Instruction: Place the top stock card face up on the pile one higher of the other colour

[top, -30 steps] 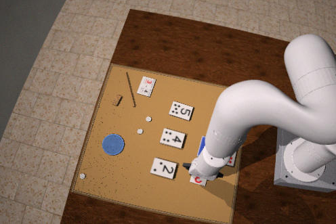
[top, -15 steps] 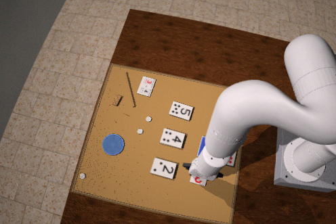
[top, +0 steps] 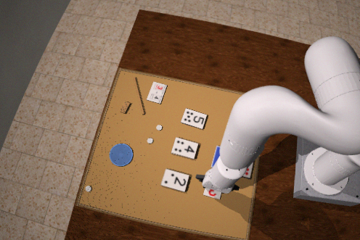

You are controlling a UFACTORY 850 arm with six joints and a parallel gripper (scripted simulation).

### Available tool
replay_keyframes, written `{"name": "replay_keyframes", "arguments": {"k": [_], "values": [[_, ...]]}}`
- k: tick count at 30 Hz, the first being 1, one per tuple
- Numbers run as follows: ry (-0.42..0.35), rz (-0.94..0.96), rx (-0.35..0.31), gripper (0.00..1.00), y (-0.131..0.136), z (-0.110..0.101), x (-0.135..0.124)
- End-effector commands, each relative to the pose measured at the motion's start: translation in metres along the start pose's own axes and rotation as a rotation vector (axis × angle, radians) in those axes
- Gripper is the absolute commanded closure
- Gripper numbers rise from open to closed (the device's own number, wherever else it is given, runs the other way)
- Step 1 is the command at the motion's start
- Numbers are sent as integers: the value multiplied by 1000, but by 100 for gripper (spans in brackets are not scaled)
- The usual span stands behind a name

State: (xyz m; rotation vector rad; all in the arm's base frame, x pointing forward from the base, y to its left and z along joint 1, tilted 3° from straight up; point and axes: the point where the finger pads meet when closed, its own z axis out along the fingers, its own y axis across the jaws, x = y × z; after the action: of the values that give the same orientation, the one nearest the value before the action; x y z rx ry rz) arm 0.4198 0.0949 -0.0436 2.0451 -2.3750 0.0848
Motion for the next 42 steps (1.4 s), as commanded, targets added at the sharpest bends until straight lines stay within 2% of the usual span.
{"name": "replay_keyframes", "arguments": {"k": [1, 19, 42], "values": [[0, 0, 1, 35, -1, 0, 0], [0, 0, 1, 35, -1, -2, 0], [0, 0, 1, 35, -1, -26, 0]]}}
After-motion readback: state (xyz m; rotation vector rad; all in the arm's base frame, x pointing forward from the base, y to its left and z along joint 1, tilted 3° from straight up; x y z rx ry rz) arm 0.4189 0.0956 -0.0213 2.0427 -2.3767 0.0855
